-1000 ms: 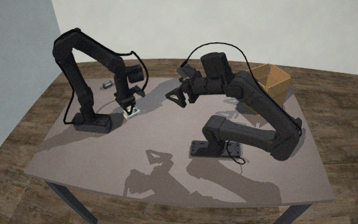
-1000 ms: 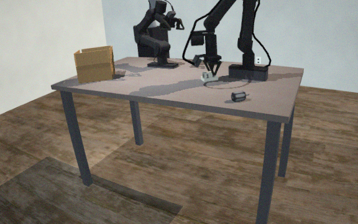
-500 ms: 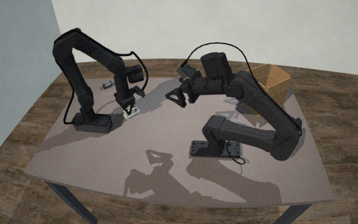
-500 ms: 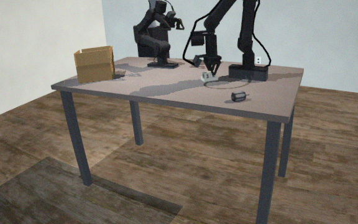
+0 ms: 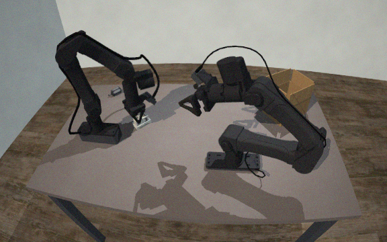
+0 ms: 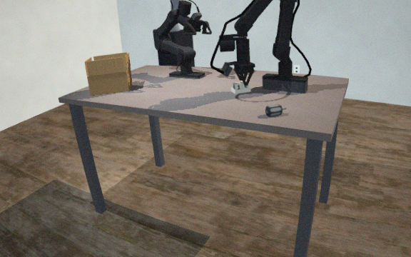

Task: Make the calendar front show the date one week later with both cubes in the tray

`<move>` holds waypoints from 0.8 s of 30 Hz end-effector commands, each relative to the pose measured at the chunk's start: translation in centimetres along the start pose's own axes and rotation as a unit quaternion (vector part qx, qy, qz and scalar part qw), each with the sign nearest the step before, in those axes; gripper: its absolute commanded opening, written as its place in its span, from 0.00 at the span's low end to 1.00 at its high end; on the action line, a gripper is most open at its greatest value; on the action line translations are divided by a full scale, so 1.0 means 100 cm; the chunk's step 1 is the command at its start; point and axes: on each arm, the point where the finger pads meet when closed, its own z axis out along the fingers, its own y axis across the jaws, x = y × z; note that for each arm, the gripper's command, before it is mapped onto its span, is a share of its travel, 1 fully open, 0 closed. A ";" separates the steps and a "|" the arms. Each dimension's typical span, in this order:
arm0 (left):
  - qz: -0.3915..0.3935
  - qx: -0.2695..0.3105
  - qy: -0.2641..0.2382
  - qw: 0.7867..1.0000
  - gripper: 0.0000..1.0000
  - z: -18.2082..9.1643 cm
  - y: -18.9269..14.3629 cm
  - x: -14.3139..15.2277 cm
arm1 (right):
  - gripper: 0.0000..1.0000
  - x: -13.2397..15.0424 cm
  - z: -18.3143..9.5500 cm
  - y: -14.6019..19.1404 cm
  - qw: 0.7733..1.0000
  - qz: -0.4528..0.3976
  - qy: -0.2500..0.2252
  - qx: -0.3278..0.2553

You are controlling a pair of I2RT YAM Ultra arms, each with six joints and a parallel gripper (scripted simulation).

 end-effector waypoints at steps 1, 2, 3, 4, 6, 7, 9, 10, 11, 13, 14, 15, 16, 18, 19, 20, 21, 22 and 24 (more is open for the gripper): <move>0.001 -0.001 -0.015 1.000 0.26 -0.026 -0.003 -0.006 | 1.00 0.003 0.002 0.000 1.000 -0.001 0.006 -0.001; 0.001 -0.001 -0.015 1.000 0.26 -0.034 -0.003 -0.006 | 1.00 0.003 0.002 0.000 1.000 -0.001 0.006 -0.001; 0.001 -0.001 -0.015 1.000 0.26 -0.040 -0.003 -0.005 | 1.00 0.003 0.002 0.000 1.000 -0.001 0.006 -0.001; 0.001 -0.001 -0.015 1.000 0.26 -0.040 -0.003 -0.005 | 1.00 0.003 0.002 0.000 1.000 -0.001 0.006 -0.001; 0.001 -0.001 -0.015 1.000 0.26 -0.048 -0.003 -0.005 | 1.00 0.003 0.002 0.000 1.000 -0.001 0.006 -0.001; 0.001 -0.001 -0.015 1.000 0.26 -0.052 -0.003 -0.005 | 1.00 0.003 0.002 0.000 1.000 -0.001 0.006 -0.001; 0.001 -0.002 -0.012 1.000 0.26 -0.053 -0.002 -0.003 | 1.00 0.003 0.002 0.000 1.000 -0.001 0.006 -0.001; 0.001 -0.003 -0.009 1.000 0.26 -0.053 -0.002 -0.002 | 1.00 0.012 0.005 0.001 1.000 0.000 0.024 -0.003; 0.001 -0.004 -0.006 1.000 0.26 -0.054 -0.001 0.000 | 1.00 0.010 0.003 -0.001 1.000 0.001 0.025 0.001; 0.001 -0.006 -0.002 1.000 0.26 -0.058 -0.001 0.002 | 1.00 0.010 -0.002 -0.004 0.999 0.006 0.040 0.009; 0.001 -0.006 -0.002 1.000 0.26 -0.060 -0.001 0.003 | 1.00 0.011 -0.004 -0.006 0.999 0.009 0.049 0.014; 0.001 -0.006 -0.003 1.000 0.26 -0.062 -0.001 0.002 | 1.00 0.010 -0.007 -0.009 0.998 0.013 0.060 0.021; 0.001 -0.005 -0.005 1.000 0.26 -0.064 -0.001 0.001 | 1.00 0.007 -0.010 -0.013 0.997 0.018 0.071 0.031; 0.001 0.000 -0.018 1.000 0.26 -0.067 -0.003 -0.005 | 1.00 -0.003 -0.017 -0.022 0.994 0.031 0.091 0.053; 0.005 -0.004 -0.023 1.000 0.26 -0.068 -0.002 -0.007 | 1.00 -0.008 -0.020 -0.027 0.992 0.037 0.100 0.063; 0.010 -0.004 -0.023 1.000 0.26 -0.067 -0.003 -0.009 | 1.00 -0.013 -0.023 -0.031 0.991 0.042 0.107 0.072; 0.010 -0.004 -0.023 1.000 0.26 -0.067 -0.003 -0.009 | 1.00 -0.013 -0.023 -0.031 0.991 0.042 0.107 0.072; 0.010 -0.004 -0.023 1.000 0.26 -0.067 -0.003 -0.009 | 1.00 -0.013 -0.023 -0.031 0.991 0.042 0.107 0.072; 0.015 0.000 -0.037 0.999 0.26 -0.066 -0.005 -0.023 | 1.00 -0.022 -0.028 -0.038 0.987 0.053 0.120 0.089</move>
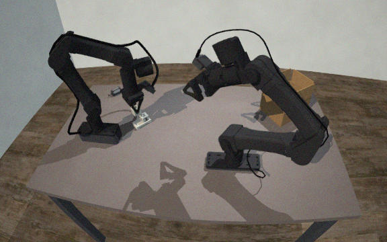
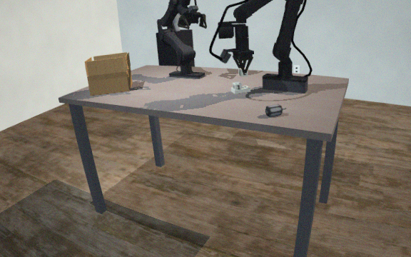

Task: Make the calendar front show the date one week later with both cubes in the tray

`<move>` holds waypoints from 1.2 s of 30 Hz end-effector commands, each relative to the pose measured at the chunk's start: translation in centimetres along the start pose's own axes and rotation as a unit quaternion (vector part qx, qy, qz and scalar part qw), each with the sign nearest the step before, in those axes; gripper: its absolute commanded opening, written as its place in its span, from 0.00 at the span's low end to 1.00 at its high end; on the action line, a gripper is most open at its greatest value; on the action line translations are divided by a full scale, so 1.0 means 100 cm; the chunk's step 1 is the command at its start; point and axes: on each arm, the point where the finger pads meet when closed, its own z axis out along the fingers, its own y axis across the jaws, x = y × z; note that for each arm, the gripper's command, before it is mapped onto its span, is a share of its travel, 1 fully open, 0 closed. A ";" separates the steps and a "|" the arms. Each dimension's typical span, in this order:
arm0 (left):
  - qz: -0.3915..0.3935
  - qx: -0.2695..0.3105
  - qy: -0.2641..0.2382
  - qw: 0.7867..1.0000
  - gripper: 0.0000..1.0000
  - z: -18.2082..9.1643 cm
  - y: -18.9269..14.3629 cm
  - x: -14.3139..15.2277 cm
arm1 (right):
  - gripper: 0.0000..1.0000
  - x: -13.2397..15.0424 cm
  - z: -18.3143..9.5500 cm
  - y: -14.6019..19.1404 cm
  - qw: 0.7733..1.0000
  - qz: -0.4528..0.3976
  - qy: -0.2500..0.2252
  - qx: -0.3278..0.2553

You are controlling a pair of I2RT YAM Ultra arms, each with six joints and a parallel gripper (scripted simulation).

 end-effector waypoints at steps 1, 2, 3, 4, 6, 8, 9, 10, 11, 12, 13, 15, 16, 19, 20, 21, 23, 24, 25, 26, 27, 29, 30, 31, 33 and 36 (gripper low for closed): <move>0.013 0.003 -0.041 0.999 0.26 -0.010 -0.004 -0.030 | 1.00 -0.001 -0.009 -0.014 0.998 0.021 0.047 0.030; 0.018 0.005 -0.050 0.999 0.26 -0.011 -0.006 -0.041 | 1.00 -0.005 -0.011 -0.017 0.998 0.025 0.052 0.036; 0.022 0.006 -0.059 0.998 0.26 -0.012 -0.008 -0.054 | 1.00 -0.008 -0.012 -0.020 0.997 0.030 0.057 0.043; 0.024 0.007 -0.067 0.997 0.26 -0.013 -0.009 -0.068 | 1.00 -0.012 -0.014 -0.023 0.996 0.034 0.062 0.049; 0.025 0.013 -0.071 0.997 0.26 -0.011 -0.012 -0.090 | 1.00 -0.018 -0.016 -0.029 0.995 0.042 0.069 0.060; 0.020 0.018 -0.064 0.998 0.26 -0.005 -0.013 -0.107 | 1.00 -0.023 -0.018 -0.033 0.994 0.048 0.074 0.068; 0.017 0.017 -0.061 0.998 0.26 0.000 -0.011 -0.114 | 1.00 -0.026 -0.019 -0.035 0.993 0.050 0.075 0.071; 0.014 0.017 -0.057 0.998 0.26 0.004 -0.010 -0.122 | 1.00 -0.028 -0.019 -0.036 0.993 0.052 0.076 0.074; 0.012 0.016 -0.054 0.998 0.26 0.009 -0.009 -0.128 | 1.00 -0.030 -0.020 -0.038 0.993 0.053 0.077 0.076; 0.010 0.016 -0.051 0.999 0.26 0.014 -0.007 -0.134 | 1.00 -0.031 -0.020 -0.039 0.992 0.055 0.077 0.078; 0.008 0.016 -0.048 0.999 0.26 0.018 -0.006 -0.139 | 1.00 -0.032 -0.020 -0.039 0.992 0.055 0.076 0.079; 0.008 0.016 -0.048 0.999 0.26 0.018 -0.006 -0.139 | 1.00 -0.032 -0.020 -0.039 0.992 0.055 0.076 0.079; 0.007 0.015 -0.045 0.999 0.26 0.022 -0.005 -0.144 | 1.00 -0.033 -0.020 -0.040 0.992 0.056 0.076 0.080; 0.004 0.015 -0.038 0.999 0.26 0.034 -0.003 -0.156 | 1.00 -0.037 -0.020 -0.041 0.993 0.055 0.069 0.082; 0.003 0.014 -0.036 0.999 0.26 0.037 -0.002 -0.160 | 1.00 -0.037 -0.020 -0.041 0.993 0.055 0.069 0.082; 0.002 0.014 -0.034 0.999 0.26 0.040 -0.001 -0.162 | 1.00 -0.037 -0.020 -0.041 0.993 0.055 0.069 0.082; 0.000 0.014 -0.029 0.999 0.26 0.047 0.000 -0.168 | 1.00 -0.038 -0.020 -0.041 0.993 0.055 0.068 0.082; -0.001 0.013 -0.028 1.000 0.26 0.049 0.001 -0.169 | 1.00 -0.038 -0.020 -0.041 0.993 0.055 0.068 0.082; -0.001 0.013 -0.027 1.000 0.26 0.050 0.001 -0.170 | 1.00 -0.038 -0.020 -0.041 0.993 0.055 0.068 0.082; -0.002 0.013 -0.025 1.000 0.26 0.052 0.002 -0.170 | 1.00 -0.038 -0.020 -0.041 0.993 0.055 0.068 0.082; -0.002 0.012 -0.018 1.000 0.26 0.052 0.002 -0.167 | 1.00 -0.038 -0.020 -0.041 0.993 0.055 0.068 0.082; 0.011 0.012 -0.022 1.000 0.26 0.049 0.002 -0.168 | 1.00 -0.038 -0.020 -0.041 0.993 0.055 0.068 0.082; 0.028 0.012 -0.022 0.999 0.26 0.049 0.002 -0.167 | 1.00 -0.038 -0.020 -0.041 0.993 0.055 0.068 0.082; 0.028 0.012 -0.022 0.999 0.26 0.049 0.002 -0.167 | 1.00 -0.038 -0.020 -0.041 0.993 0.055 0.068 0.082; 0.048 0.011 -0.019 0.999 0.26 0.049 0.002 -0.166 | 1.00 -0.038 -0.020 -0.041 0.993 0.055 0.068 0.082; 0.129 0.004 -0.012 0.992 0.26 0.049 0.004 -0.164 | 1.00 -0.038 -0.020 -0.041 0.993 0.055 0.068 0.082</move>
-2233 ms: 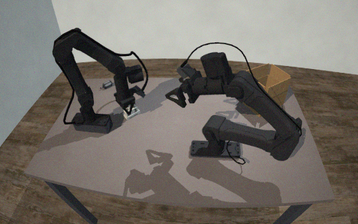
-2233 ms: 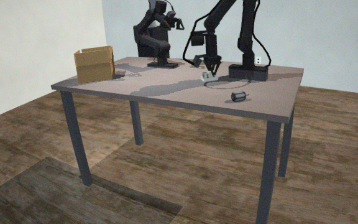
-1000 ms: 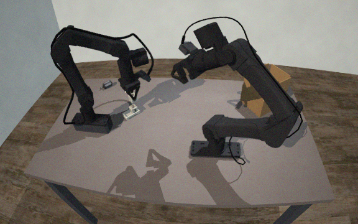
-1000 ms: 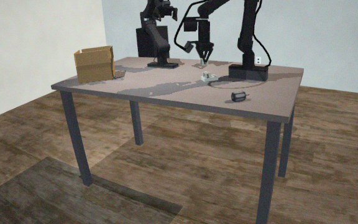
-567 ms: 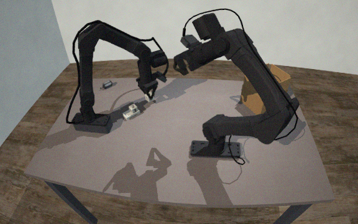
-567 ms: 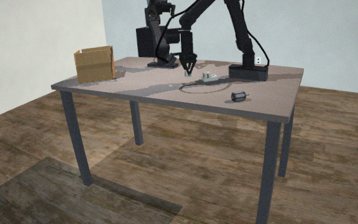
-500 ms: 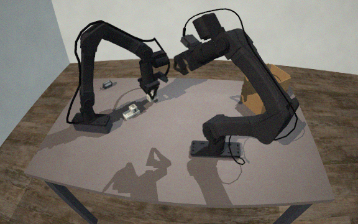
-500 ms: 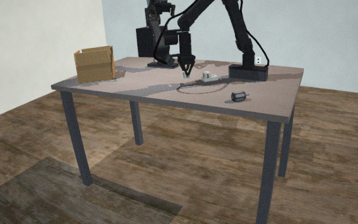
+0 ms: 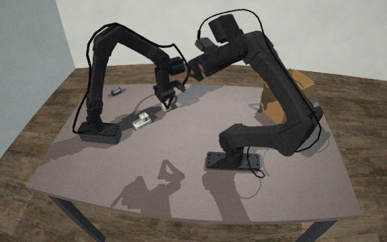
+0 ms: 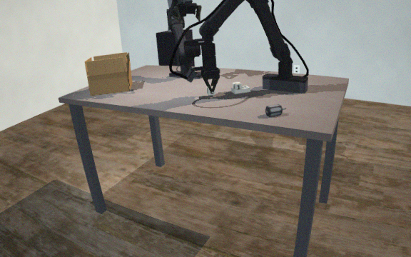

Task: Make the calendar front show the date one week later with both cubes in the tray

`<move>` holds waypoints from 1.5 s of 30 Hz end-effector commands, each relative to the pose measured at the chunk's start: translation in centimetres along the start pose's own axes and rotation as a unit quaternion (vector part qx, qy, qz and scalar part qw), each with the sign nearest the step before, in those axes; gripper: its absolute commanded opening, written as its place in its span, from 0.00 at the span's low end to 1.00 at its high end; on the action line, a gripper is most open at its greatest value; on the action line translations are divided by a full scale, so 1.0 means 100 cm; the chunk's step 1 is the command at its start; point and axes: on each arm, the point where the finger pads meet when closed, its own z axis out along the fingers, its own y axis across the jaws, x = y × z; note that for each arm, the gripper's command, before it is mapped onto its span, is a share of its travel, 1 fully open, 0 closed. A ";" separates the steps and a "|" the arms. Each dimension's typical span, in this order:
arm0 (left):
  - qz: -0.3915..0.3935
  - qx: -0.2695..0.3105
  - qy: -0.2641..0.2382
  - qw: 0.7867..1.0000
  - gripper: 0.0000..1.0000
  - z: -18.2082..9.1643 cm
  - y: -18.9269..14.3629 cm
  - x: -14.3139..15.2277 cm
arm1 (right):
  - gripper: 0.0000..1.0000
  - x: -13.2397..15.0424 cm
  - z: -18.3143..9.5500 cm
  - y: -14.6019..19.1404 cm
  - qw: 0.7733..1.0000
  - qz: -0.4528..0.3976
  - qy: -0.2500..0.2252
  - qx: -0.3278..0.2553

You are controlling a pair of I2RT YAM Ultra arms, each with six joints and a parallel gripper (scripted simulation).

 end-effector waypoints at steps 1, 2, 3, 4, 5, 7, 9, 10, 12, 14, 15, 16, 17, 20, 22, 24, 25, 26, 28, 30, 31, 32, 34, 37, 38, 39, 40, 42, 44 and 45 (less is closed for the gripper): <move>0.108 0.001 -0.014 0.994 0.26 -0.012 0.001 -0.010 | 1.00 -0.003 -0.004 0.000 1.000 -0.002 0.002 -0.002; 0.136 0.000 -0.013 0.991 0.26 -0.012 0.001 -0.010 | 1.00 -0.003 -0.004 0.000 1.000 -0.002 0.002 -0.002; 0.159 -0.001 -0.012 0.987 0.26 -0.012 0.000 -0.010 | 1.00 -0.003 -0.004 0.000 1.000 -0.002 0.002 -0.002; 0.180 -0.001 -0.011 0.984 0.26 -0.012 0.000 -0.010 | 1.00 -0.003 -0.004 0.000 1.000 -0.002 0.002 -0.002; 0.199 -0.001 -0.009 0.980 0.26 -0.011 0.000 -0.010 | 1.00 -0.003 -0.004 0.000 1.000 -0.002 0.002 -0.002; 0.238 -0.003 -0.005 0.971 0.26 -0.009 0.000 -0.009 | 1.00 -0.003 -0.004 0.000 1.000 -0.002 0.002 -0.002; 0.278 -0.005 -0.003 0.961 0.26 -0.009 0.000 -0.009 | 1.00 -0.003 -0.004 0.000 1.000 -0.002 0.002 -0.002; 0.298 -0.005 -0.002 0.955 0.26 -0.009 0.000 -0.009 | 1.00 -0.003 -0.004 0.000 1.000 -0.002 0.002 -0.002; 0.317 -0.006 -0.002 0.948 0.26 -0.009 0.000 -0.009 | 1.00 -0.003 -0.004 0.000 1.000 -0.002 0.002 -0.002; 0.337 -0.005 -0.006 0.942 0.26 -0.012 -0.001 -0.011 | 1.00 -0.003 -0.004 0.000 1.000 -0.002 0.002 -0.002; 0.357 -0.007 -0.005 0.934 0.26 -0.012 -0.001 -0.011 | 1.00 -0.003 -0.004 0.000 1.000 -0.002 0.002 -0.002; 0.377 -0.009 -0.004 0.926 0.26 -0.012 -0.001 -0.011 | 1.00 -0.003 -0.004 0.000 1.000 -0.002 0.002 -0.002; 0.401 -0.010 -0.001 0.916 0.26 -0.012 -0.001 -0.010 | 1.00 -0.003 -0.004 0.000 1.000 -0.002 0.002 -0.002; 0.462 -0.008 0.004 0.887 0.26 -0.009 -0.002 -0.010 | 1.00 -0.003 -0.004 0.000 1.000 -0.002 0.002 -0.002; 0.496 -0.009 0.003 0.868 0.26 -0.011 -0.002 -0.010 | 1.00 -0.003 -0.004 0.000 1.000 -0.002 0.002 -0.002; 0.527 -0.012 0.003 0.850 0.26 -0.012 -0.001 -0.011 | 1.00 -0.003 -0.004 0.000 1.000 -0.002 0.002 -0.002; 0.539 -0.011 0.004 0.842 0.26 -0.011 -0.001 -0.011 | 1.00 -0.003 -0.004 0.000 1.000 -0.002 0.002 -0.002; 0.555 -0.012 0.006 0.832 0.26 -0.011 -0.001 -0.011 | 1.00 -0.003 -0.004 0.000 1.000 -0.002 0.002 -0.002; 0.572 -0.011 0.006 0.820 0.26 -0.010 -0.002 -0.011 | 1.00 -0.003 -0.004 0.000 1.000 -0.002 0.002 -0.002; 0.572 -0.011 0.006 0.820 0.26 -0.010 -0.002 -0.011 | 1.00 -0.003 -0.004 0.000 1.000 -0.002 0.002 -0.002; 0.576 -0.010 0.006 0.817 0.26 -0.010 -0.002 -0.011 | 1.00 -0.003 -0.004 0.000 1.000 -0.002 0.002 -0.002; 0.581 -0.011 0.007 0.814 0.26 -0.010 -0.002 -0.011 | 1.00 -0.003 -0.004 0.000 1.000 -0.002 0.002 -0.002; 0.577 -0.011 0.007 0.816 0.26 -0.010 -0.002 -0.011 | 1.00 -0.003 -0.004 0.000 1.000 -0.002 0.002 -0.002; 0.574 -0.012 0.003 0.819 0.26 -0.012 -0.003 -0.011 | 1.00 -0.003 -0.004 0.000 1.000 -0.002 0.002 -0.002; 0.574 -0.012 0.003 0.819 0.26 -0.012 -0.003 -0.011 | 1.00 -0.003 -0.004 0.000 1.000 -0.002 0.002 -0.002; 0.574 -0.012 0.003 0.819 0.26 -0.012 -0.003 -0.011 | 1.00 -0.003 -0.004 0.000 1.000 -0.002 0.002 -0.002; 0.574 -0.012 0.003 0.819 0.26 -0.012 -0.003 -0.011 | 1.00 -0.003 -0.004 0.000 1.000 -0.002 0.002 -0.002; 0.574 -0.010 0.007 0.819 0.26 -0.011 -0.004 -0.013 | 1.00 -0.003 -0.004 0.000 1.000 -0.002 0.002 -0.002; 0.574 -0.013 0.001 0.819 0.26 -0.010 -0.004 -0.017 | 1.00 -0.003 -0.004 0.000 1.000 -0.002 0.002 -0.002; 0.574 -0.011 0.005 0.819 0.26 -0.008 -0.004 -0.014 | 1.00 -0.003 -0.004 0.000 1.000 -0.002 0.002 -0.002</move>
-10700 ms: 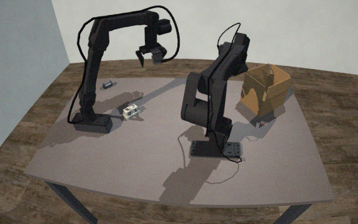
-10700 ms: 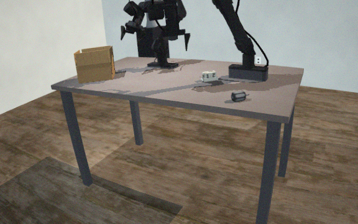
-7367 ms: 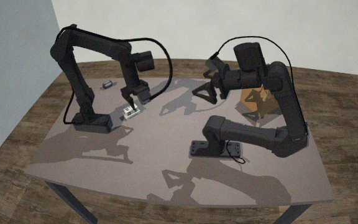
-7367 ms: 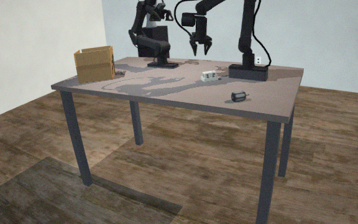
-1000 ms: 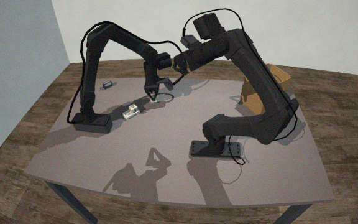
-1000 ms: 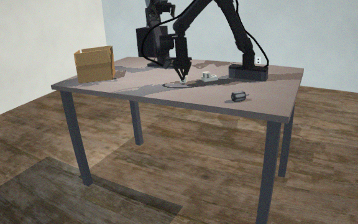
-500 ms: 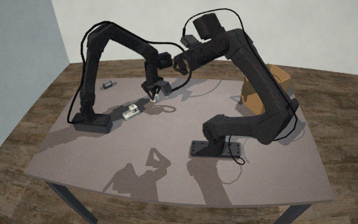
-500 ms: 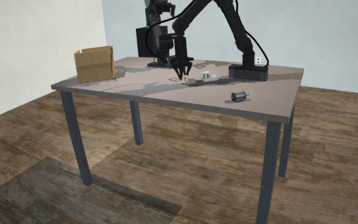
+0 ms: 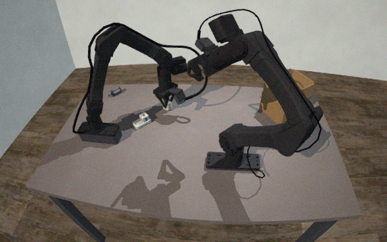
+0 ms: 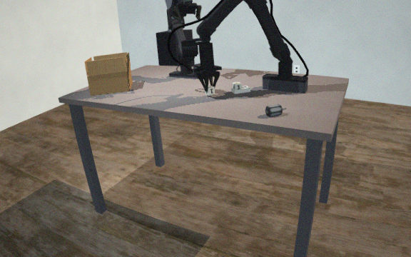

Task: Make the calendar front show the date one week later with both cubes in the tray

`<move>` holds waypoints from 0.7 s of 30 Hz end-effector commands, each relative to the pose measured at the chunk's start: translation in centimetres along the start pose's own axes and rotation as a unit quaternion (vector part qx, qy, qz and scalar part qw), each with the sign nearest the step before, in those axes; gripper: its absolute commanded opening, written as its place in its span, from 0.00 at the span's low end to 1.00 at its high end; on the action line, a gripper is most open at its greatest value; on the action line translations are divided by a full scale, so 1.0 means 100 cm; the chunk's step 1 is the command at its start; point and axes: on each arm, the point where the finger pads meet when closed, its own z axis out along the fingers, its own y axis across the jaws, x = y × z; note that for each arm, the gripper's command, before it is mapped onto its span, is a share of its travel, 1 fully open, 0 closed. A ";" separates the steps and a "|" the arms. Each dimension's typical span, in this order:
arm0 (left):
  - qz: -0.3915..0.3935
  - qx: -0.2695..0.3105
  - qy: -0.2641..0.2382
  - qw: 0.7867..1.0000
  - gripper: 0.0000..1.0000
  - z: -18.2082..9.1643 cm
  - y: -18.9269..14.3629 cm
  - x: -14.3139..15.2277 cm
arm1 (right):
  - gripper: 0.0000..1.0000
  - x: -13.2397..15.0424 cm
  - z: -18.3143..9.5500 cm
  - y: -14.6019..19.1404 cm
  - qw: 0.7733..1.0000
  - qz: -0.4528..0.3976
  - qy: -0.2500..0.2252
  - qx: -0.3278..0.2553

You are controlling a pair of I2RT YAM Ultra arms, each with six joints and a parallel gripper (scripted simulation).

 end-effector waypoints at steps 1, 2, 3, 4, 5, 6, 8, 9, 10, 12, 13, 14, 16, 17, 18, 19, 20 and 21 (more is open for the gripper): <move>0.013 -0.009 -0.003 1.000 0.26 -0.006 0.004 -0.007 | 1.00 -0.003 -0.004 0.000 1.000 -0.001 0.002 -0.001; 0.013 -0.009 -0.003 1.000 0.26 -0.006 0.004 -0.007 | 1.00 -0.003 -0.004 0.000 1.000 -0.001 0.002 -0.001; 0.013 -0.012 -0.004 1.000 0.26 -0.008 0.005 -0.007 | 1.00 -0.003 -0.004 0.000 1.000 -0.001 0.002 -0.001; 0.013 -0.012 -0.004 1.000 0.26 -0.007 0.005 -0.007 | 1.00 -0.003 -0.004 0.000 1.000 -0.001 0.002 -0.001; 0.013 -0.012 -0.004 1.000 0.26 -0.007 0.005 -0.007 | 1.00 -0.003 -0.004 0.000 1.000 -0.001 0.002 -0.001; 0.013 -0.017 -0.007 1.000 0.26 -0.006 0.007 -0.008 | 1.00 -0.003 -0.004 0.000 1.000 -0.001 0.002 -0.001; 0.013 -0.017 -0.007 1.000 0.26 -0.005 0.007 -0.008 | 1.00 -0.003 -0.004 0.000 1.000 -0.001 0.002 -0.001; 0.013 -0.017 -0.007 1.000 0.26 -0.005 0.007 -0.008 | 1.00 -0.003 -0.004 0.000 1.000 -0.001 0.002 -0.001; 0.013 -0.017 -0.007 1.000 0.26 -0.004 0.008 -0.006 | 1.00 -0.003 -0.004 0.000 1.000 -0.001 0.002 -0.001; 0.013 -0.017 -0.007 1.000 0.26 -0.003 0.008 -0.006 | 1.00 -0.003 -0.004 0.000 1.000 -0.001 0.002 -0.001; 0.013 -0.017 -0.007 1.000 0.26 -0.003 0.008 -0.006 | 1.00 -0.003 -0.004 0.000 1.000 -0.001 0.002 -0.001; 0.013 -0.013 -0.005 1.000 0.26 0.001 0.004 -0.004 | 1.00 -0.003 -0.004 0.000 1.000 -0.001 0.002 -0.001; 0.013 -0.011 -0.004 1.000 0.26 0.003 0.003 -0.003 | 1.00 -0.003 -0.004 0.000 1.000 -0.001 0.002 -0.001; 0.013 -0.011 -0.004 1.000 0.26 0.003 0.003 -0.003 | 1.00 -0.003 -0.004 0.000 1.000 -0.001 0.002 -0.001; 0.013 -0.011 -0.004 1.000 0.26 0.003 0.003 -0.003 | 1.00 -0.003 -0.004 0.000 1.000 -0.001 0.002 -0.001; 0.013 -0.011 -0.004 1.000 0.26 0.003 0.003 -0.003 | 1.00 -0.003 -0.004 0.000 1.000 -0.001 0.002 -0.001; 0.013 -0.013 -0.005 1.000 0.26 0.003 0.005 -0.004 | 1.00 -0.003 -0.004 0.000 1.000 -0.001 0.002 -0.001; 0.013 -0.016 -0.006 1.000 0.26 0.002 0.006 -0.005 | 1.00 -0.003 -0.004 0.000 1.000 -0.001 0.002 -0.001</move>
